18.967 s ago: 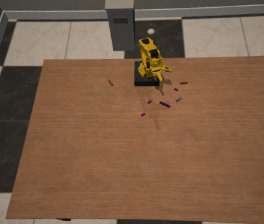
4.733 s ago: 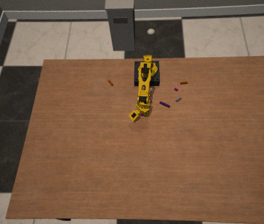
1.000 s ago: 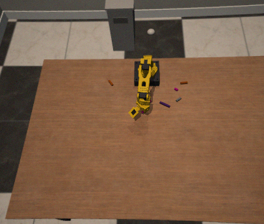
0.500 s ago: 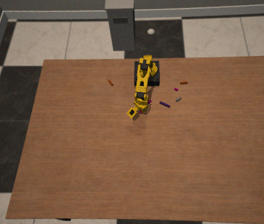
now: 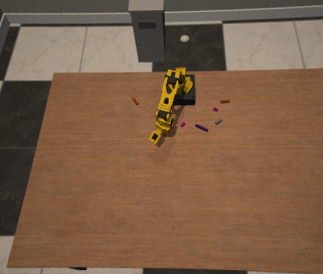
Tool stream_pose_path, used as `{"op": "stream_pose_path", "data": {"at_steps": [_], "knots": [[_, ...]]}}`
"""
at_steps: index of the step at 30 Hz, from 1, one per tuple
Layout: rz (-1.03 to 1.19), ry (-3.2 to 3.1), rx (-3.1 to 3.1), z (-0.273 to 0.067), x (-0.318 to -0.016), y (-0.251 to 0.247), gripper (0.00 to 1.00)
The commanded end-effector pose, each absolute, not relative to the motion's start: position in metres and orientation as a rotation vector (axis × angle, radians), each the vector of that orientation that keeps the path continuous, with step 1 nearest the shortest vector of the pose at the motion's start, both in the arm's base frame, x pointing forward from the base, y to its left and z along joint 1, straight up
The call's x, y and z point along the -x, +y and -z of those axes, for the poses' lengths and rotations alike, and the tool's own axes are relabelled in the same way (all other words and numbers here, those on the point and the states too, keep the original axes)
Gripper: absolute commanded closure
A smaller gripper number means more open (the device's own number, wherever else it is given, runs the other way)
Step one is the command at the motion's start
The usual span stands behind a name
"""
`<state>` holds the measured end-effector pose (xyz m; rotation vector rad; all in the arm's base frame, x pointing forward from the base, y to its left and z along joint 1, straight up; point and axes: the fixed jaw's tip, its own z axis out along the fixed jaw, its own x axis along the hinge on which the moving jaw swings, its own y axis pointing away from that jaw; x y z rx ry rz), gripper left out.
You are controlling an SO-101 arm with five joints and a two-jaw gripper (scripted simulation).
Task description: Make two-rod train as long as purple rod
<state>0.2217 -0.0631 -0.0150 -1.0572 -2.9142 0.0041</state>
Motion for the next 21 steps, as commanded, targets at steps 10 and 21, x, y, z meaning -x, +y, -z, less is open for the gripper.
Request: {"op": "stream_pose_path", "data": {"at_steps": [10, 21], "knots": [[0.012, -3.036, 0.709, 0.014, -0.197, -0.109, 1.0], [0.02, -3.091, 0.434, 0.016, -0.173, -0.138, 1.0]]}}
